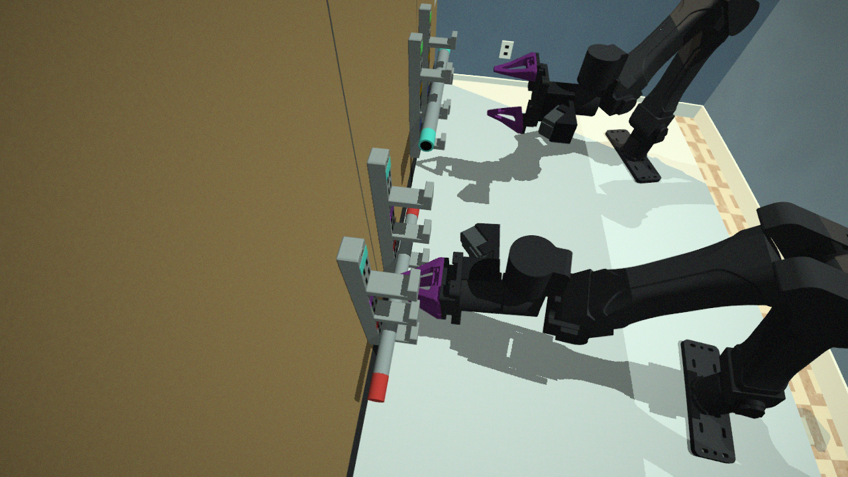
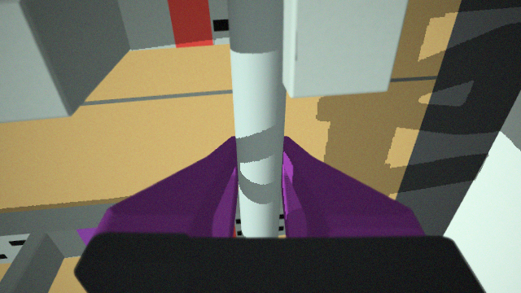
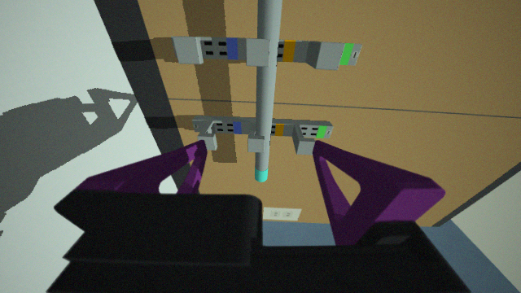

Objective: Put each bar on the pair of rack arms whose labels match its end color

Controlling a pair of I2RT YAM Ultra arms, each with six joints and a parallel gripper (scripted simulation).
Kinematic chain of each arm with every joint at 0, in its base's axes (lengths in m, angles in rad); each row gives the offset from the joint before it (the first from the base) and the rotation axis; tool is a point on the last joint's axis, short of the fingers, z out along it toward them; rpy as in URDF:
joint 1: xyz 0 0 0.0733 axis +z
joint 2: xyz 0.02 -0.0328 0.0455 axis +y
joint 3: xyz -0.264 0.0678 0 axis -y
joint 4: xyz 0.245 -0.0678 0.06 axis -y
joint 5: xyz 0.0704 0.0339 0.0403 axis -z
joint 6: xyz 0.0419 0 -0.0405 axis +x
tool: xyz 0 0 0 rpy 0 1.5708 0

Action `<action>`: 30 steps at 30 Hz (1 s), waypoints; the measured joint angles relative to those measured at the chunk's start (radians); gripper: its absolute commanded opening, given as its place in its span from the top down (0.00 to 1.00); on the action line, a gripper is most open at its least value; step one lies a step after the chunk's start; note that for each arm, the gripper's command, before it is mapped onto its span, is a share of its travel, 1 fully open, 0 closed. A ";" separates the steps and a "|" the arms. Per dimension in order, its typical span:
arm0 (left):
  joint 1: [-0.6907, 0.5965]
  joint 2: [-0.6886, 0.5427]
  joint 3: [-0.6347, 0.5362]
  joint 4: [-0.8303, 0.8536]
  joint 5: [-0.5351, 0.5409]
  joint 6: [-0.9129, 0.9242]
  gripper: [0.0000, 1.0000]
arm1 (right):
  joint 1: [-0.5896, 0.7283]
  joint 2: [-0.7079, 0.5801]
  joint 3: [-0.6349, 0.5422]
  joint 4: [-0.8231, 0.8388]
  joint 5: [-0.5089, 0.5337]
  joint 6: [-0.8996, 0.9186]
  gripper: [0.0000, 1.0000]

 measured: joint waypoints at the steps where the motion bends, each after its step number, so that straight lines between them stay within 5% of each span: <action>1: 0.000 0.001 0.000 0.002 0.000 0.000 1.00 | 0.000 0.000 0.000 0.000 0.000 0.000 0.00; 30: 0.000 0.031 0.000 0.041 0.000 0.000 1.00 | 0.000 0.000 0.000 0.000 0.000 0.000 0.00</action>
